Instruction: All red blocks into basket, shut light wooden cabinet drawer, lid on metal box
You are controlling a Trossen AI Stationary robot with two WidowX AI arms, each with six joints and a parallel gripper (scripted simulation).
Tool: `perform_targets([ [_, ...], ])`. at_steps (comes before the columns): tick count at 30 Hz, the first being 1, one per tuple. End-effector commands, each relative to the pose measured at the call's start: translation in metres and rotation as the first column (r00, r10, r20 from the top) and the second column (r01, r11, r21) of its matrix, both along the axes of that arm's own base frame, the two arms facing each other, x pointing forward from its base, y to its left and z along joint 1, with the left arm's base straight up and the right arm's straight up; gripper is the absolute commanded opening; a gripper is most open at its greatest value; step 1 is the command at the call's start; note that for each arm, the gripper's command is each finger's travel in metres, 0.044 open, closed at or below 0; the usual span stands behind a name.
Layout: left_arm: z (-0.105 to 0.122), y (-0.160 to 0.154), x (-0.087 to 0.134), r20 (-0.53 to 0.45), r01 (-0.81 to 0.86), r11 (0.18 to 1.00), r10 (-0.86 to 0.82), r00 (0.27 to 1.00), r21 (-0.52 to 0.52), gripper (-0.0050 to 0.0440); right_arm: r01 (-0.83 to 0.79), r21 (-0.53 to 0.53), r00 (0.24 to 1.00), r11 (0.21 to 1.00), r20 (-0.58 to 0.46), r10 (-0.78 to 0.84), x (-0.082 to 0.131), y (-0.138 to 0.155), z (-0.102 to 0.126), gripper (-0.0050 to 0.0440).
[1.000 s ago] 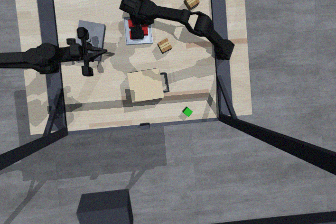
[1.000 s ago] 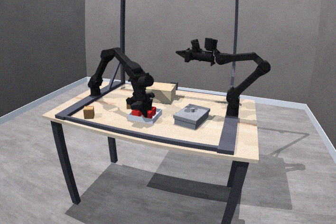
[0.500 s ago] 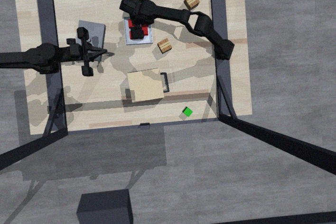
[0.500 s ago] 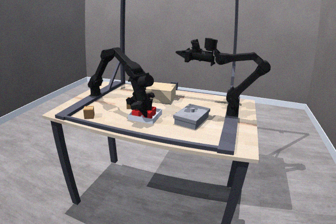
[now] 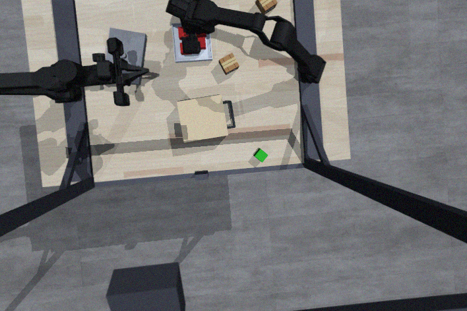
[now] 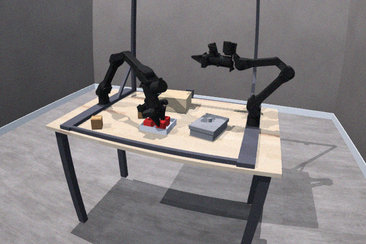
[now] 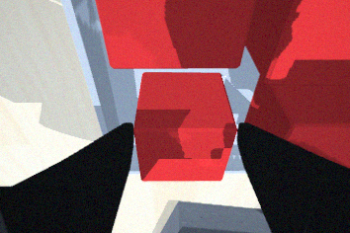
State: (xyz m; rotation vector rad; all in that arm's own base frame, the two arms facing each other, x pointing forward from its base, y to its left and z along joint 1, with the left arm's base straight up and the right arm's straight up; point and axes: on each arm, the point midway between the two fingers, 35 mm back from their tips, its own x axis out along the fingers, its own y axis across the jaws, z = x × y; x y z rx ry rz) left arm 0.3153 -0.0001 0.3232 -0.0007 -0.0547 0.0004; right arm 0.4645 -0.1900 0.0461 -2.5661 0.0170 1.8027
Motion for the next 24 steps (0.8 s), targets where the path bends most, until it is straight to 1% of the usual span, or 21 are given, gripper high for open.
perform_targets([
  [1,0.016,-0.002,-0.002,0.036,0.008,1.0,-0.008,0.999,0.006,-0.005,-0.006,-0.034,0.997,0.999,0.081,0.009,0.009,-0.004,0.04,0.0247],
  [2,0.016,-0.002,-0.002,0.036,0.008,1.0,-0.008,0.999,0.006,-0.005,-0.006,-0.034,0.997,0.999,0.081,0.009,0.009,-0.004,0.04,0.0247],
  [3,0.016,-0.002,-0.002,0.036,0.008,1.0,-0.008,0.999,0.006,-0.005,-0.005,-0.035,0.996,0.999,0.085,0.008,0.009,-0.004,0.057,0.0247],
  [8,0.016,-0.002,-0.002,0.036,0.008,1.0,-0.008,0.999,0.006,-0.005,-0.005,-0.036,0.996,0.999,0.087,0.009,0.008,-0.004,0.078,0.0247],
  [10,0.016,-0.002,-0.002,0.036,0.008,1.0,-0.008,0.999,0.006,-0.005,-0.006,-0.03,0.997,1.0,0.075,0.008,0.008,-0.004,0.081,0.0247],
  [12,0.016,-0.002,-0.002,0.036,0.008,1.0,-0.008,0.999,0.006,-0.005,-0.006,-0.021,0.998,1.0,0.055,0.007,0.008,-0.004,0.081,0.0247],
  [13,0.016,-0.002,-0.002,0.036,0.008,1.0,-0.008,0.999,0.006,-0.005,-0.006,-0.018,0.999,1.0,0.049,0.007,0.008,-0.003,0.073,0.0247],
  [14,0.016,-0.002,-0.002,0.036,0.008,1.0,-0.008,0.999,0.006,-0.005,-0.006,-0.022,0.998,1.0,0.058,0.007,0.005,-0.002,0.071,0.0247],
  [15,0.016,-0.002,-0.002,0.036,0.008,1.0,-0.008,0.999,0.006,-0.005,-0.006,-0.026,0.998,1.0,0.066,0.008,0.004,-0.002,0.075,0.0247],
  [17,0.016,-0.002,-0.002,0.036,0.008,1.0,-0.008,0.999,0.006,-0.005,-0.006,-0.011,0.999,1.0,0.033,0.007,0.003,-0.001,0.06,0.0247],
  [19,0.016,-0.002,-0.002,0.036,0.008,1.0,-0.008,0.999,0.006,-0.005,-0.006,-0.011,0.999,1.0,0.033,0.007,0.003,-0.001,0.06,0.0247],
  [20,0.016,-0.002,-0.002,0.036,0.008,1.0,-0.008,0.999,0.006,-0.005,-0.006,-0.019,0.999,1.0,0.051,0.007,0.007,-0.003,0.068,0.0247],
  [24,0.016,-0.002,-0.002,0.036,0.008,1.0,-0.008,0.999,0.006,-0.005,-0.006,-0.02,0.999,1.0,0.053,0.007,0.008,-0.003,0.069,0.0247],
])
